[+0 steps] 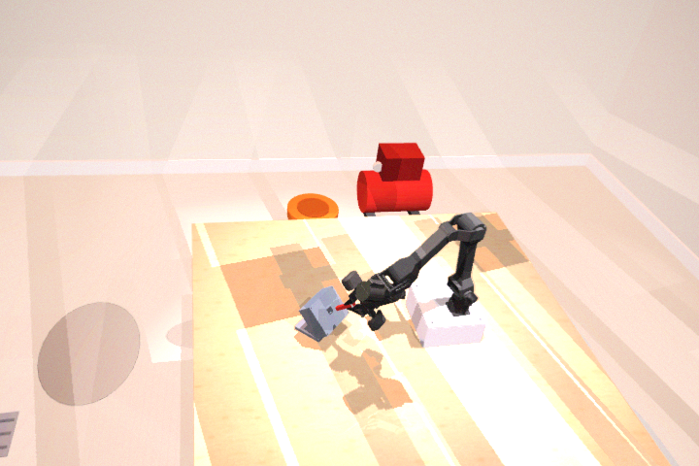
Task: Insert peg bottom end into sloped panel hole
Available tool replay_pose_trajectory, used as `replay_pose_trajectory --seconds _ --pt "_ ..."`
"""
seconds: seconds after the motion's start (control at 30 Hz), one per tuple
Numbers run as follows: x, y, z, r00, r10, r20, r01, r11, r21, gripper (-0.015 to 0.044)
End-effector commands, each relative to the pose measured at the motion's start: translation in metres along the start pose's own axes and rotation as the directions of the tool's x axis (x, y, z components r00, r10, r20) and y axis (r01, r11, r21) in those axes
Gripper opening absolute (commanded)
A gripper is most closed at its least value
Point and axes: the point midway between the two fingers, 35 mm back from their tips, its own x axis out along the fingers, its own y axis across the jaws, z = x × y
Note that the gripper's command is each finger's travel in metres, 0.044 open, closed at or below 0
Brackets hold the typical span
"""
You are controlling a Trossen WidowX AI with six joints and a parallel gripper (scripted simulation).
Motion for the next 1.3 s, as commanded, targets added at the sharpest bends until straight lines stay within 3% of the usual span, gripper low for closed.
replay_pose_trajectory --seconds 0.0,0.67,1.27 --pt "0.004 0.000 0.001 1.000 0.007 0.002 -0.007 1.000 -0.003 0.0000" --pt "0.028 0.000 0.001 1.000 0.009 0.001 -0.009 1.000 -0.003 0.0000" --pt "0.026 0.000 0.000 1.000 0.011 0.002 -0.011 1.000 -0.001 0.0000"
